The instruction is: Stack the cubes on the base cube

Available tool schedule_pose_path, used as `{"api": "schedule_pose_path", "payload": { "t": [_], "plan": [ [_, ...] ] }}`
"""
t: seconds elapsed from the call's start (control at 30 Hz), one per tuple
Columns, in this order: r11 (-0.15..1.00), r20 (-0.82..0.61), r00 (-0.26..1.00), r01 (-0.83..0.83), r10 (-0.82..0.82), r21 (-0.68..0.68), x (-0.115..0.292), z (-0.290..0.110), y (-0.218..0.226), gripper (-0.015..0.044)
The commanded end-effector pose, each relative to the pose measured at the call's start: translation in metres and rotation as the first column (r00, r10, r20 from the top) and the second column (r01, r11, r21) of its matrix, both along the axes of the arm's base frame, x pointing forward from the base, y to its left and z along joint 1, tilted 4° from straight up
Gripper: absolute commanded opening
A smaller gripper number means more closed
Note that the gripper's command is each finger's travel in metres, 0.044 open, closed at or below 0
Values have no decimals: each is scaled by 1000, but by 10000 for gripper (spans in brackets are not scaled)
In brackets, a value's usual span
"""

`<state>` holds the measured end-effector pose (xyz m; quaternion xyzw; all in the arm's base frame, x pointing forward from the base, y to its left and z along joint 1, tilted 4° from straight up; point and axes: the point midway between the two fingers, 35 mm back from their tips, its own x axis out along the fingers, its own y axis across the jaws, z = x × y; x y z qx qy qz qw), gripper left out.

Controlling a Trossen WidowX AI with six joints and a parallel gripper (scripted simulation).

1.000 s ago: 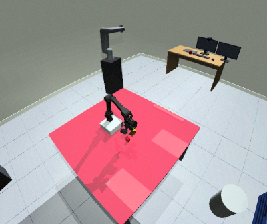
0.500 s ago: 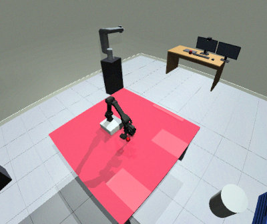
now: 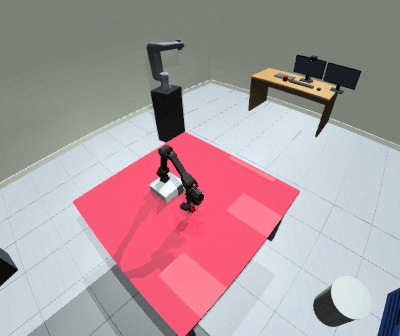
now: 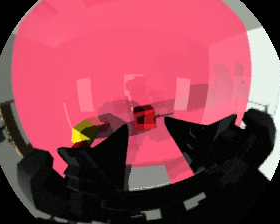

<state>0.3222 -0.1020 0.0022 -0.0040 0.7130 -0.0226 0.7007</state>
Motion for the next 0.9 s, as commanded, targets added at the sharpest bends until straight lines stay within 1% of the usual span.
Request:
{"api": "schedule_pose_path", "payload": {
  "t": [0.0,0.43,0.63,0.87],
  "plan": [
    [1000,-10,1000,-6,6,0,-2,-9,0,265],
    [1000,-9,1000,-5,5,-1,-3,-27,-1,265],
    [1000,-9,1000,-5,5,-1,-3,-27,-1,107],
    [1000,-9,1000,-5,5,-1,-1,-20,-1,105]
  ]
}}
